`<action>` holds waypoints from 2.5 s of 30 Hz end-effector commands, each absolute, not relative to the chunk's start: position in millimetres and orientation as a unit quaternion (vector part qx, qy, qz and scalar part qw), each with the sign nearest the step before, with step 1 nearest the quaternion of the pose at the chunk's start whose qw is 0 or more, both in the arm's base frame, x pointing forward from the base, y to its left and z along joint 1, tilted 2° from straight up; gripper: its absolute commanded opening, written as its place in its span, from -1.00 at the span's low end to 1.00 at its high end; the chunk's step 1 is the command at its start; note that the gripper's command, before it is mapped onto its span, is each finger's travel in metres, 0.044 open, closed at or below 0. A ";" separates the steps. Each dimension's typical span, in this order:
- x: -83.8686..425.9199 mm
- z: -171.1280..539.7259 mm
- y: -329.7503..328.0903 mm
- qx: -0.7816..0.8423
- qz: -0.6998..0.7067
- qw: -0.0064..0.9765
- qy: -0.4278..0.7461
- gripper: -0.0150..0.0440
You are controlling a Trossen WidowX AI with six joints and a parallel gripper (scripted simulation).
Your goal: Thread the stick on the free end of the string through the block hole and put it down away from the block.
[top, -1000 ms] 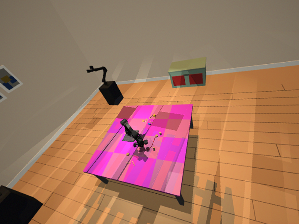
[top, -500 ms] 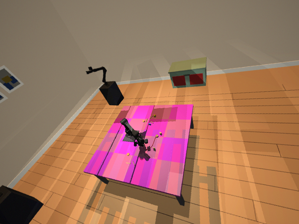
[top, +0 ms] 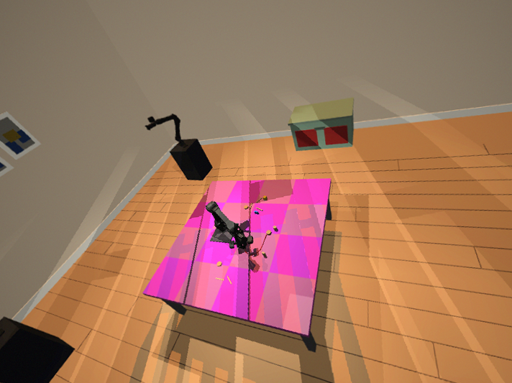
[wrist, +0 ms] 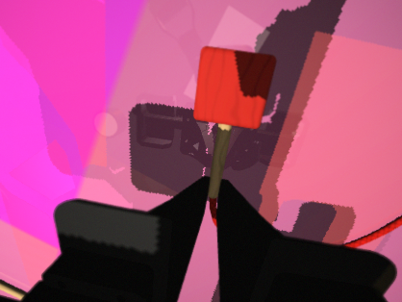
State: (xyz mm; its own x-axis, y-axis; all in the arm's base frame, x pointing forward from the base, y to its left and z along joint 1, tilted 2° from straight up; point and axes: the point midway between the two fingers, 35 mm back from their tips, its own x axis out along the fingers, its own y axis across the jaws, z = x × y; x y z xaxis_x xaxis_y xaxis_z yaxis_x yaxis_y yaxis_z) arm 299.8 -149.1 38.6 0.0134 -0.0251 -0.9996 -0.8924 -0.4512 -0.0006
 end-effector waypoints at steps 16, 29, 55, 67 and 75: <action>288.2 35.6 -130.3 -0.607 0.597 0.365 0.377 -0.49; 285.5 35.7 -124.7 -0.607 0.597 0.365 0.377 -0.49; 288.0 115.7 -119.6 -0.523 0.498 0.489 0.490 -0.08; 278.1 115.1 -100.0 -0.170 0.159 0.691 0.685 -0.08; 273.2 114.7 -91.4 -0.009 0.004 0.709 0.705 -0.08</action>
